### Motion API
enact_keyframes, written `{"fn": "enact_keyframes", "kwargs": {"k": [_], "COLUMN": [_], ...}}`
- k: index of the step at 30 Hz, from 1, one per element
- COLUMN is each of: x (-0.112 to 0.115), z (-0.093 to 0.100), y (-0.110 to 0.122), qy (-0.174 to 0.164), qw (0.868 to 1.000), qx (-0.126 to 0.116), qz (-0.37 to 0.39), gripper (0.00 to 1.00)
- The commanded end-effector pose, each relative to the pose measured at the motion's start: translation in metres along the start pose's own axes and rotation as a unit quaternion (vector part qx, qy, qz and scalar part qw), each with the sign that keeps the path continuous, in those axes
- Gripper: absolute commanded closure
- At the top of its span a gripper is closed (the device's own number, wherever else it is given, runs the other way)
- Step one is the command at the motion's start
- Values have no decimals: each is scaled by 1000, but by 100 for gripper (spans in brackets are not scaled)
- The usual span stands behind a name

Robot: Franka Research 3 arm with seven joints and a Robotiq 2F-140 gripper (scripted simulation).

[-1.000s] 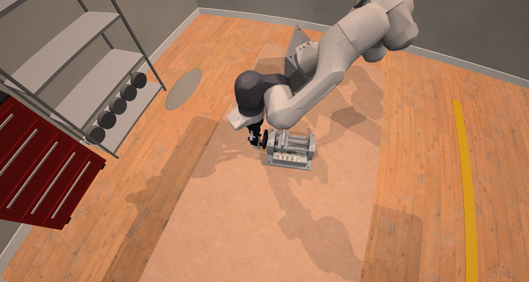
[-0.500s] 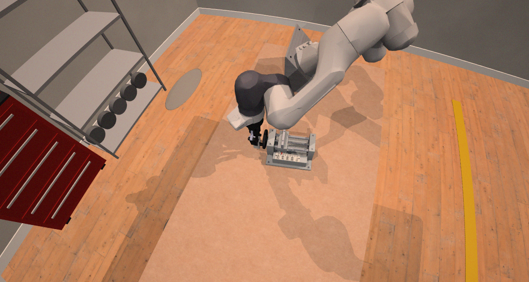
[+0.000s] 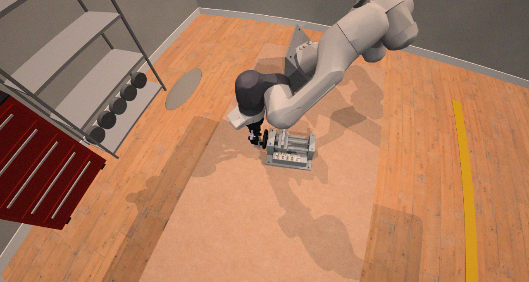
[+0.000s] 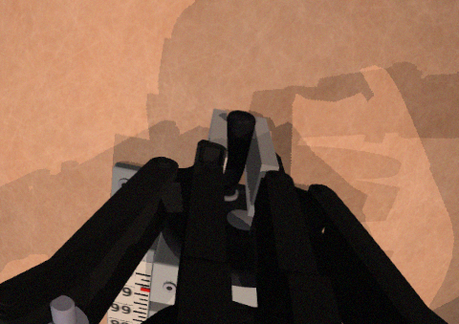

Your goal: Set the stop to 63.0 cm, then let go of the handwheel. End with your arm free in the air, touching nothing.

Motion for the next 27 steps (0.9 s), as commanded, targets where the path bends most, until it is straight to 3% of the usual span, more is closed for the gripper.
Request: {"fn": "enact_keyframes", "kwargs": {"k": [1,27], "x": [1,2], "z": [-2,-2], "y": [4,17], "qy": [-1,-1], "qw": [1000,1000], "qx": [0,0], "qz": [1,1], "gripper": [96,96]}}
Point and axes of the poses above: the point where the finger pads meet when closed, its own z axis back along the fingers, its own y axis across the jaws, x = y × z, the point moved 1 cm from there along z, back along the fingers, and after that the axes turned 7 degrees about z, right-handed, at the moved point
